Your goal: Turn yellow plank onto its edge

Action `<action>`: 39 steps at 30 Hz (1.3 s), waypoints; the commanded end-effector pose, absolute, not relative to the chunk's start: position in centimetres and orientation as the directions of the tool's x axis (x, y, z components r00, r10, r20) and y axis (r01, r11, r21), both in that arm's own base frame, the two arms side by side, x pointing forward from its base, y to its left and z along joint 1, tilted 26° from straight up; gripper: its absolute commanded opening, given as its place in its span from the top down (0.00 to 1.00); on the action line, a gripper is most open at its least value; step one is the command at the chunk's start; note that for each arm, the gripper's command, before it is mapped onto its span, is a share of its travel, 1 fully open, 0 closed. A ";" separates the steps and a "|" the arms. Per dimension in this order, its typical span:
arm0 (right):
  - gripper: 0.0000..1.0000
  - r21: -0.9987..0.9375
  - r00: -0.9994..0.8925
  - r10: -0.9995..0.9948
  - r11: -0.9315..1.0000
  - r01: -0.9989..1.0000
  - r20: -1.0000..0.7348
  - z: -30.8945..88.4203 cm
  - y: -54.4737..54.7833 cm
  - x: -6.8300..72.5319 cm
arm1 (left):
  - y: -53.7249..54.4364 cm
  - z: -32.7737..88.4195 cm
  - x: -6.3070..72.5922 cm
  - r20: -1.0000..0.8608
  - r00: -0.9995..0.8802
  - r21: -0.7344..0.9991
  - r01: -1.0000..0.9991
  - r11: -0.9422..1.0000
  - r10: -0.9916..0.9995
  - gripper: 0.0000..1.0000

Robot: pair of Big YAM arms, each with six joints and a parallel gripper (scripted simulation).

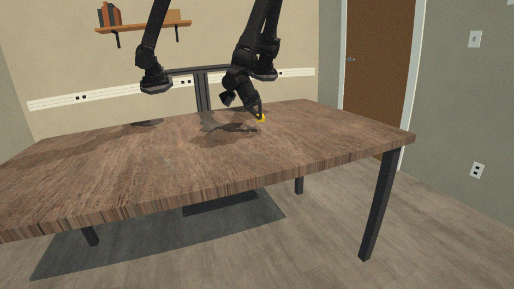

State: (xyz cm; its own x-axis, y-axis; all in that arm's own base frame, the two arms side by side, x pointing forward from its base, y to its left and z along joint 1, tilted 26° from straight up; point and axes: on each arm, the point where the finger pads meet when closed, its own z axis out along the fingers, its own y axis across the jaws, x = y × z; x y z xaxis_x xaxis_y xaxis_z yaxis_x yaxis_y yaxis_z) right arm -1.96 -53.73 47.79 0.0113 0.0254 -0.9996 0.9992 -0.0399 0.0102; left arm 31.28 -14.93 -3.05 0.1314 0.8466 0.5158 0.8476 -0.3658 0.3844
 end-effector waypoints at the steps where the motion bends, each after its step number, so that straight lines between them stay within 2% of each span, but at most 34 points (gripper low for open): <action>1: 0.00 0.000 -0.001 -0.030 -0.046 0.999 -1.000 51.6 -53.3 -2.5 | -15.1 -2.8 31.8 0.499 0.096 0.405 0.853 -0.329 0.861 0.34; 6: 0.00 0.000 -0.001 -0.030 -0.046 0.999 -1.000 51.6 -53.3 -2.5 | -14.9 -3.1 31.9 0.477 0.050 0.405 0.874 -0.270 0.877 0.34; 12: 0.00 0.000 -0.001 -0.030 -0.046 0.999 -1.000 51.6 -53.3 -2.5 | -14.9 -3.1 32.0 0.383 -0.137 0.430 0.902 -0.045 0.914 0.34; 14: 0.00 0.000 -0.001 -0.030 -0.046 0.999 -1.000 51.6 -53.3 -2.5 | -14.9 -3.1 32.0 0.383 -0.137 0.430 0.902 -0.045 0.914 0.34; 22: 0.00 0.000 -0.001 -0.030 -0.046 0.999 -1.000 51.6 -53.3 -2.5 | -14.9 -3.0 32.1 0.296 -0.343 0.434 0.880 0.194 0.892 0.34; 31: 0.00 0.000 -0.001 -0.030 -0.046 0.999 -1.000 51.6 -53.3 -2.5 | -15.1 -2.8 31.6 0.289 -0.340 0.437 0.879 0.193 0.895 0.34; 39: 0.00 0.000 -0.001 -0.030 -0.046 0.999 -1.000 51.6 -53.3 -2.5 | -14.5 -2.4 31.9 0.069 -0.250 0.446 0.874 0.194 0.966 0.34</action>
State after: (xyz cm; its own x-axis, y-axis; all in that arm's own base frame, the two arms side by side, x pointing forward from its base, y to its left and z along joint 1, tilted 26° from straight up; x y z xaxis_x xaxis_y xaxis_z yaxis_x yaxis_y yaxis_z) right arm -1.96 -53.73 47.79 0.0113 0.0254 -0.9996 0.9992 -0.0399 0.0102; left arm 31.09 -14.96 -3.44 -0.2997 0.9445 0.1343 0.8815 0.2203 0.4177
